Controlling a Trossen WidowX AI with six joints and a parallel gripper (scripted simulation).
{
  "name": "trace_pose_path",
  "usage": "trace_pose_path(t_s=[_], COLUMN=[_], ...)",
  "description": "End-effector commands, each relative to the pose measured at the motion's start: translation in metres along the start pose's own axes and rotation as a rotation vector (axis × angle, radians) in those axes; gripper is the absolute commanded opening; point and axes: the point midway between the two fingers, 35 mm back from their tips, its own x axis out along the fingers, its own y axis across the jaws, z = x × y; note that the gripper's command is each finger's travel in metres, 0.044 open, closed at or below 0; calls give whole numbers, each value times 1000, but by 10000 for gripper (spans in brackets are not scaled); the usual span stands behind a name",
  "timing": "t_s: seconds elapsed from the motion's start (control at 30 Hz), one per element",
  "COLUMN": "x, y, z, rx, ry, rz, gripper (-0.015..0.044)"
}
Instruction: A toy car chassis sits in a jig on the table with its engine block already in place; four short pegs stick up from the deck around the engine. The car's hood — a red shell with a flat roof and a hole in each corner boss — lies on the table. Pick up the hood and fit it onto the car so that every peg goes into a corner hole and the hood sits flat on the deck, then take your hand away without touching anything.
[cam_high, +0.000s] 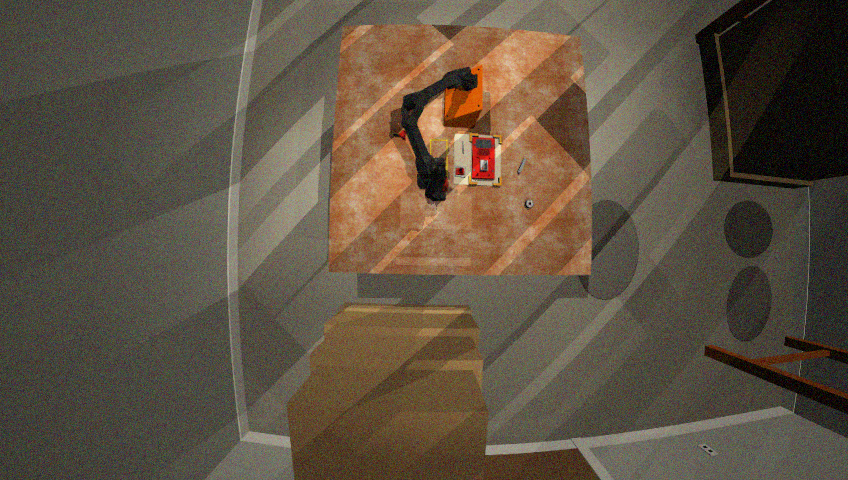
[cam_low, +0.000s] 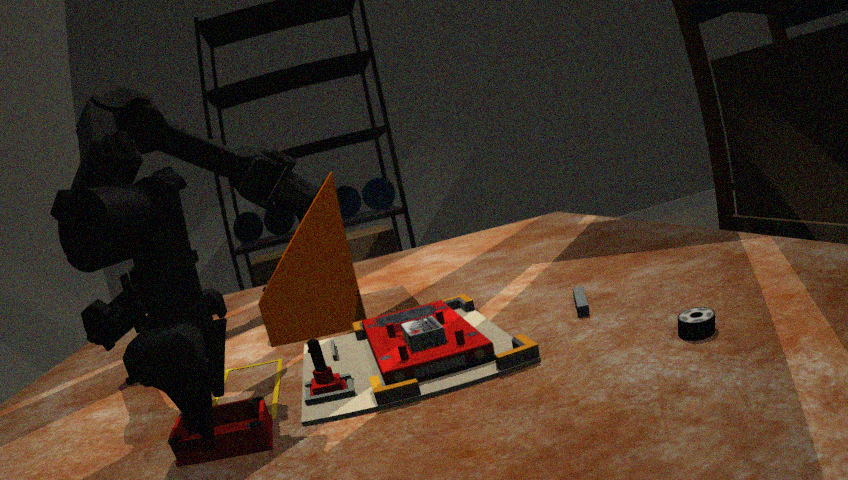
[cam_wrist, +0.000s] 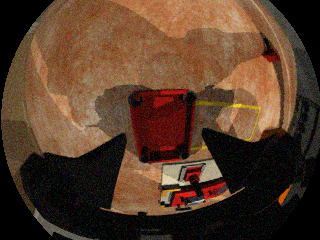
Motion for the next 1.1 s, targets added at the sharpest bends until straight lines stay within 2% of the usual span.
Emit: trace_pose_path(t_s=[0.0,0.9,1.0,1.07], x=[1,15,14,14], y=[1,1,0,0], z=[-1,-1,0,0], rx=[-4,-4,0,0], ry=[4,3,-1,-1], rz=[4,3,0,0], gripper=[440,440,361,348])
